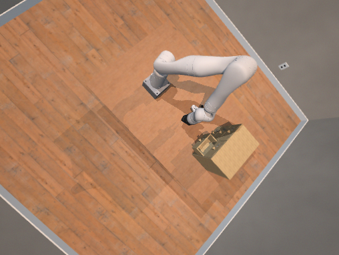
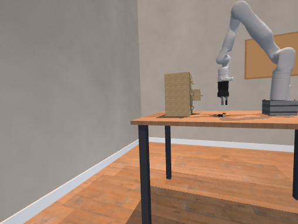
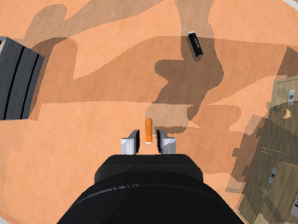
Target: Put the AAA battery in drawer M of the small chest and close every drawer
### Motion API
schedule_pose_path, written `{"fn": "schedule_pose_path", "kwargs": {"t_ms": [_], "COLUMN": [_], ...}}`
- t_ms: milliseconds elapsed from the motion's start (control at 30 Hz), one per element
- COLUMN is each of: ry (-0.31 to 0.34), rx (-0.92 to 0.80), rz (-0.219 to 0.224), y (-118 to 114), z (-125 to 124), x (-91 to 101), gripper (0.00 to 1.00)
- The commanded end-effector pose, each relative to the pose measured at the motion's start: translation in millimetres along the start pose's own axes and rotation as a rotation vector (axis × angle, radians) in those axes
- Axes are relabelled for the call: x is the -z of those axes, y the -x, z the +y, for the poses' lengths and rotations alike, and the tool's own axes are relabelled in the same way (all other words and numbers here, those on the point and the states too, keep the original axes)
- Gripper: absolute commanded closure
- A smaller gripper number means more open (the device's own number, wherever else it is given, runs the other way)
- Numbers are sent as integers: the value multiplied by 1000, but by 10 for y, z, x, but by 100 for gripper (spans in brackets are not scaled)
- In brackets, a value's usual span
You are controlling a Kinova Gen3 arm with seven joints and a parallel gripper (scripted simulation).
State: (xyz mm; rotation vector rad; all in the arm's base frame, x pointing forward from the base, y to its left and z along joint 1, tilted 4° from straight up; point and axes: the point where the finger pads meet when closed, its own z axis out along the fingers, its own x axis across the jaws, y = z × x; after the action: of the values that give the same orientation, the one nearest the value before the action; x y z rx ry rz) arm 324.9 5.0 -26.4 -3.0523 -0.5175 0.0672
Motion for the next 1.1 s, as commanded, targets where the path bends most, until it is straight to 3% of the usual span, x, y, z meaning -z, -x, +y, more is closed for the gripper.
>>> {"fn": "schedule_pose_path", "kwargs": {"t_ms": [0, 433, 1067], "ry": [0, 0, 0], "rx": [0, 0, 0], "rz": [1, 1, 1], "y": [-5, -5, -5], "z": [2, 2, 2], "x": [4, -35, -426], "gripper": [46, 46, 46]}}
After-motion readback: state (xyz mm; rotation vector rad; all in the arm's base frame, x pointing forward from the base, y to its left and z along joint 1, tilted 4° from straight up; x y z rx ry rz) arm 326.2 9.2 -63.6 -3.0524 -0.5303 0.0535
